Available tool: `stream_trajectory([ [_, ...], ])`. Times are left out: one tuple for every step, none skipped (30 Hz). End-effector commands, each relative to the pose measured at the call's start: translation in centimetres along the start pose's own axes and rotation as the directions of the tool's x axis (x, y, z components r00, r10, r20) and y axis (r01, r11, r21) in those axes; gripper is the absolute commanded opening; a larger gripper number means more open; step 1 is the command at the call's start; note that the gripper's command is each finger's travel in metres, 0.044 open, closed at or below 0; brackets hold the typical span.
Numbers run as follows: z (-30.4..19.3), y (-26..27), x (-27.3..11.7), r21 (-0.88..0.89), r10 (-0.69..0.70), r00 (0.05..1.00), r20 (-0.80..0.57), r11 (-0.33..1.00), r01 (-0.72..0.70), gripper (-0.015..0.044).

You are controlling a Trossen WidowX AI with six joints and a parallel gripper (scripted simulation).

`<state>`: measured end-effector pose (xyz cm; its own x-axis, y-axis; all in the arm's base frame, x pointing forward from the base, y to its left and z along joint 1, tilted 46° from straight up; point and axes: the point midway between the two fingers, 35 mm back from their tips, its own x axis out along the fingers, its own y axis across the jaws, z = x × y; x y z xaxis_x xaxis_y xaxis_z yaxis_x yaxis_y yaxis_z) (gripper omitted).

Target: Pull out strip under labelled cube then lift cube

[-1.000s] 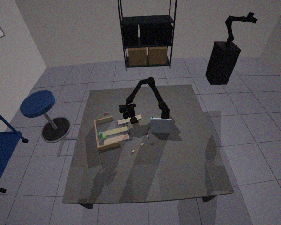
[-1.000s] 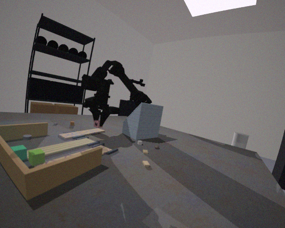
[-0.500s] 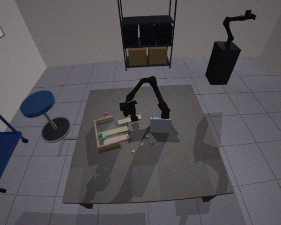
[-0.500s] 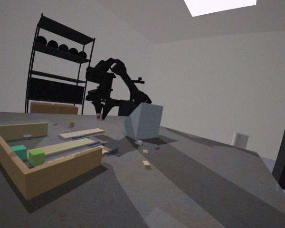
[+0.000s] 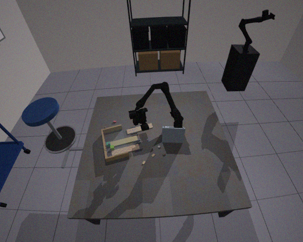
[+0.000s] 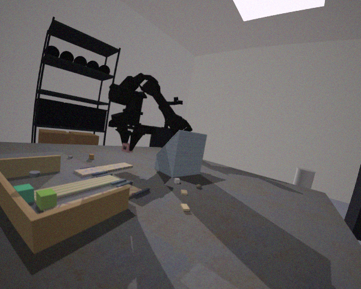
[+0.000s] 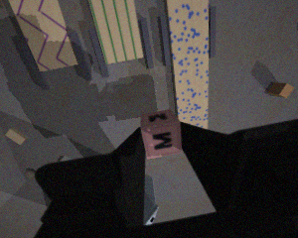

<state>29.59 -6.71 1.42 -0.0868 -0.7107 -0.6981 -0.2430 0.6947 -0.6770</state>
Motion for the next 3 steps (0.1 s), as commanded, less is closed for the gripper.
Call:
stream_trajectory([
  [0.00, 0.09, -0.07, 0.003, 0.006, 1.000, 0.000, 1.000, -0.006, 0.0000],
  [0.00, 0.09, -0.07, 0.003, 0.006, 1.000, 0.000, 1.000, -0.006, 0.0000],
  [0.00, 0.09, -0.07, 0.003, 0.006, 1.000, 0.000, 1.000, -0.006, 0.0000],
])
